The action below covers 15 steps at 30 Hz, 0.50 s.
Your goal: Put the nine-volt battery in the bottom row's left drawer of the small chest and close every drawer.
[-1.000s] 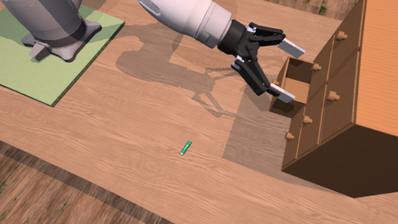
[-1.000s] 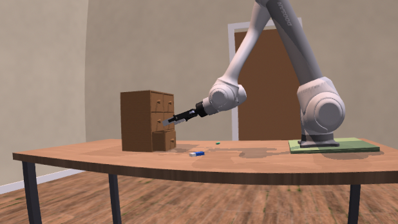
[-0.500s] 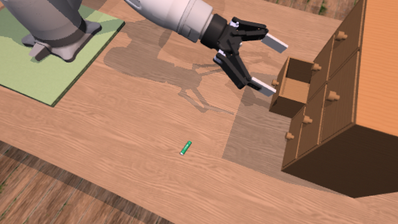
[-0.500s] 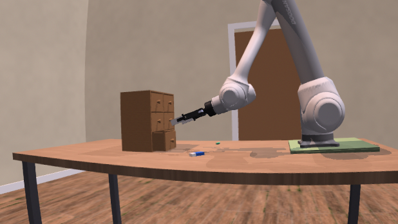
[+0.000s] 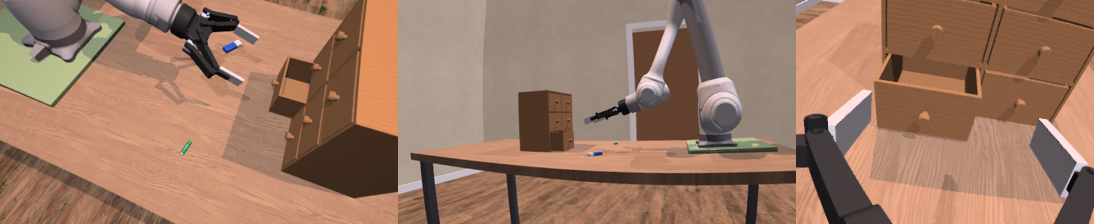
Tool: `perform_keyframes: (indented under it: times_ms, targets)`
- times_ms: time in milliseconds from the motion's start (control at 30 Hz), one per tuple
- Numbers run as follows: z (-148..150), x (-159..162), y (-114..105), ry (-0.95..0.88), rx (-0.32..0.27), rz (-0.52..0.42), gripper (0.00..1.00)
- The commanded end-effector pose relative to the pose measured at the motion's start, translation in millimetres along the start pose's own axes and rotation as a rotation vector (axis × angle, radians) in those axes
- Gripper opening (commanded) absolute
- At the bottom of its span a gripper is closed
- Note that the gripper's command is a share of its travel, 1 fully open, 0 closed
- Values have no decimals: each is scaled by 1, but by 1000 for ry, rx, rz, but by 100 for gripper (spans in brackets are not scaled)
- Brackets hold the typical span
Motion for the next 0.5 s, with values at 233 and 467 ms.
perform_keyframes:
  times_ms: [233, 467]
  targets:
    - [-2, 10, -34, 0, 0, 0, 100]
    - [-2, 13, -46, 0, 0, 0, 100]
Point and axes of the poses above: the point where the finger pads meet when closed, its own y axis out along the fingers, its own z axis across the jaws, x = y × z, the point moved 5 cm from there along -y, back along the fingers, and after that the axes turned 11 degrees about -y, right-handed, at the moved point
